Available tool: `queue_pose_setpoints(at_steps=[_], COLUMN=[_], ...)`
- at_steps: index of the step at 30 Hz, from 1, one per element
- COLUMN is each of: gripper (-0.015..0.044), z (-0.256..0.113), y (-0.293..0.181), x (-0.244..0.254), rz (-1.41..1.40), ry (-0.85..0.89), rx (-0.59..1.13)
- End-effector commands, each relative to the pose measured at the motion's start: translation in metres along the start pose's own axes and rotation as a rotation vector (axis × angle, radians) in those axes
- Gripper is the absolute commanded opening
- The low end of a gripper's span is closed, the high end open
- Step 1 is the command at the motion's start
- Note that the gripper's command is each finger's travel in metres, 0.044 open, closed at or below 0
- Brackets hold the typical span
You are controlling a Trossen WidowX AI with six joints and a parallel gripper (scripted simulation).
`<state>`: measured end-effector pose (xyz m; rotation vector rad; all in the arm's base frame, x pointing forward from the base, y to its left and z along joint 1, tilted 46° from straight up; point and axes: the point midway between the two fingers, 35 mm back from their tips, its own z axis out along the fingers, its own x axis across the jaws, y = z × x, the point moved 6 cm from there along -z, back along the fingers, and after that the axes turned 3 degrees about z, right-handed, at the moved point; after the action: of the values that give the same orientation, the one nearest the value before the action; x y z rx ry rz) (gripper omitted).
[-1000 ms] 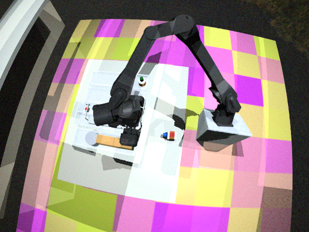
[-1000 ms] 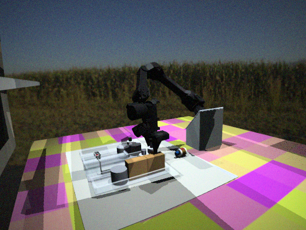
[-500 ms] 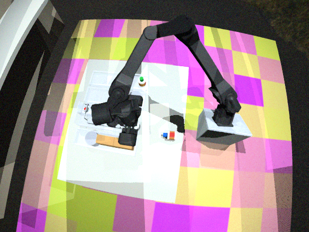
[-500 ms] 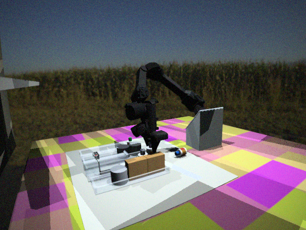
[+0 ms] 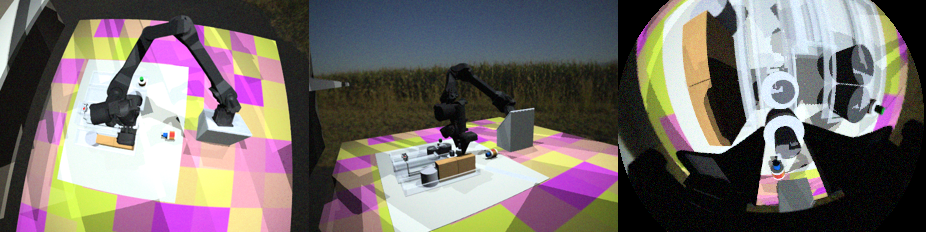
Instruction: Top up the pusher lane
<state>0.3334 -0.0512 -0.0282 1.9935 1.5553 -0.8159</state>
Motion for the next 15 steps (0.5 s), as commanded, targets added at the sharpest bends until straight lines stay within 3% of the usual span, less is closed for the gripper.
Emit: queue_pose_setpoints(at_steps=[1, 15], gripper=[0.0, 0.0], z=[-0.0037, -0.0026], y=[0.0095, 0.01], x=[-0.0014, -0.0008], rz=[0.014, 0.014], ry=[-0.003, -0.003], rx=[-0.025, -0.025])
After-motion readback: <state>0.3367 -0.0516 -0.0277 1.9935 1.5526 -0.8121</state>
